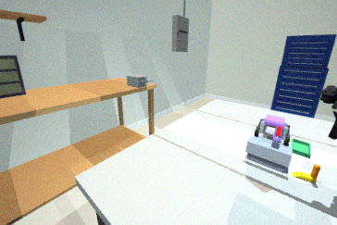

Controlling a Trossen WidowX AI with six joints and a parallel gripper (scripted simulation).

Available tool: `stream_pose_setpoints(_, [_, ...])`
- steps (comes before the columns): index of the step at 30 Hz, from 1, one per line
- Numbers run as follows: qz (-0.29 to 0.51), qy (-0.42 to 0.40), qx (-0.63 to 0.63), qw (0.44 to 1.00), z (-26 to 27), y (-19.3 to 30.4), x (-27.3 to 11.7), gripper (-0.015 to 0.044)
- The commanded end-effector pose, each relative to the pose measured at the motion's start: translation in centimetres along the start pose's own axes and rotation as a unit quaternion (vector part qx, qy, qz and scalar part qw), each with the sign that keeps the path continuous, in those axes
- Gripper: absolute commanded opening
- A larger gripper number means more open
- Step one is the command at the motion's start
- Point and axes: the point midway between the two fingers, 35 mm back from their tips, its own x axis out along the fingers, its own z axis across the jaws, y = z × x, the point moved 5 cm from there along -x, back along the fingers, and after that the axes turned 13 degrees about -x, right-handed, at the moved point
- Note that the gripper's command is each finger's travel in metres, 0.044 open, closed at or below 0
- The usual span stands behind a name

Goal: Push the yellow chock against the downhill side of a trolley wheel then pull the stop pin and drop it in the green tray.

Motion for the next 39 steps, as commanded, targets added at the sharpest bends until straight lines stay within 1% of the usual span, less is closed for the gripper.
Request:
stream_pose_setpoints(1, [0.028, 0.048, 0.122, 0.991, -1.0, -0.4, 1.7, 0.019])
stream_pose_setpoints(7, [0.05, 0.121, 0.3, 0.945, -2.7, -0.8, 3.8, 0.019])
stream_pose_setpoints(12, [0.055, 0.185, 0.439, 0.877, -4.3, -1.0, 5.4, 0.019])
stream_pose_setpoints(14, [0.055, 0.202, 0.474, 0.855, -4.7, -1.1, 5.7, 0.019])
stream_pose_setpoints(22, [0.054, 0.204, 0.478, 0.853, -4.7, -1.1, 5.8, 0.019])
stream_pose_setpoints(36, [0.055, 0.204, 0.478, 0.853, -6.0, 0.1, 9.6, 0.019])
stream_pose_setpoints(39, [0.055, 0.204, 0.478, 0.853, -6.1, 0.2, 9.9, 0.019])
